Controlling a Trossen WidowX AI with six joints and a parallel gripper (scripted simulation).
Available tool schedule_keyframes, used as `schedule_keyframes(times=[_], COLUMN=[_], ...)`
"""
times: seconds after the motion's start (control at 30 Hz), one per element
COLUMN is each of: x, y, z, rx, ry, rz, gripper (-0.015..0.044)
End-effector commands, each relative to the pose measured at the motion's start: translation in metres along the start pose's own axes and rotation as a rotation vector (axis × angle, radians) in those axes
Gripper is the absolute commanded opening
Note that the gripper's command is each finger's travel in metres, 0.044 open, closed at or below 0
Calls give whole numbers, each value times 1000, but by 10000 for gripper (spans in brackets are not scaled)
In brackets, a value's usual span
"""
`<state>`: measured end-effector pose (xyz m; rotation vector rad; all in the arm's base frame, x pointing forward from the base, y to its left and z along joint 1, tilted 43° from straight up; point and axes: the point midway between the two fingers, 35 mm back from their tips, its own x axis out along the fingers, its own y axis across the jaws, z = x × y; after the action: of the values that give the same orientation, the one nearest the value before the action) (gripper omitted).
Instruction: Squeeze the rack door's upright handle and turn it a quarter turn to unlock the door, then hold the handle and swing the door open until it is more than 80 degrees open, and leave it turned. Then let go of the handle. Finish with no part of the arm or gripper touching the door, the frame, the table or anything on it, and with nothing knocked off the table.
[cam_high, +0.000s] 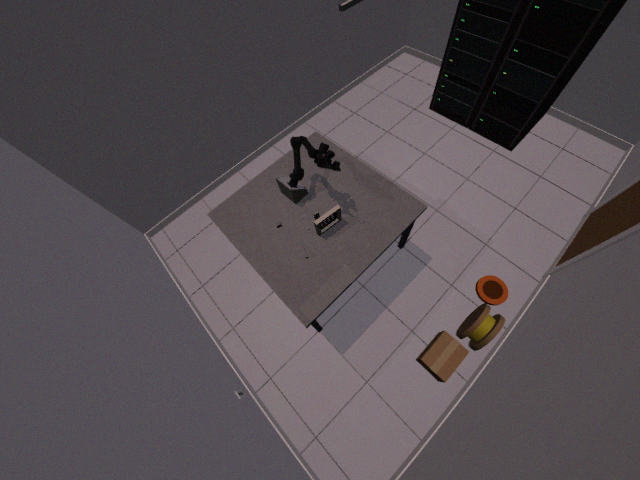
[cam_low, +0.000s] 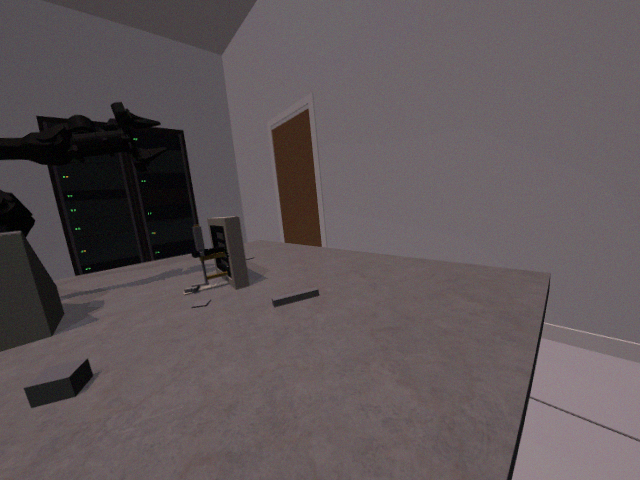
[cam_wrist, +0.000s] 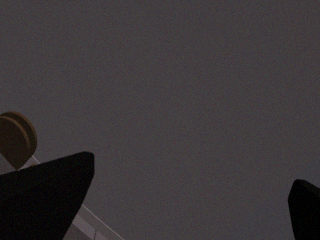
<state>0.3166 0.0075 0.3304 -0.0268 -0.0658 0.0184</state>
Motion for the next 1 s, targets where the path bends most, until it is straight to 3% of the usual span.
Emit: schedule_keyframes(times=[0.0,0.13,0.97], x=[1,12,58], y=[0,0,-12], z=[-1,-15,-140], rx=[-1,-22,-67], ry=[4,86,690], rz=[1,17,162], gripper=[374,287,287])
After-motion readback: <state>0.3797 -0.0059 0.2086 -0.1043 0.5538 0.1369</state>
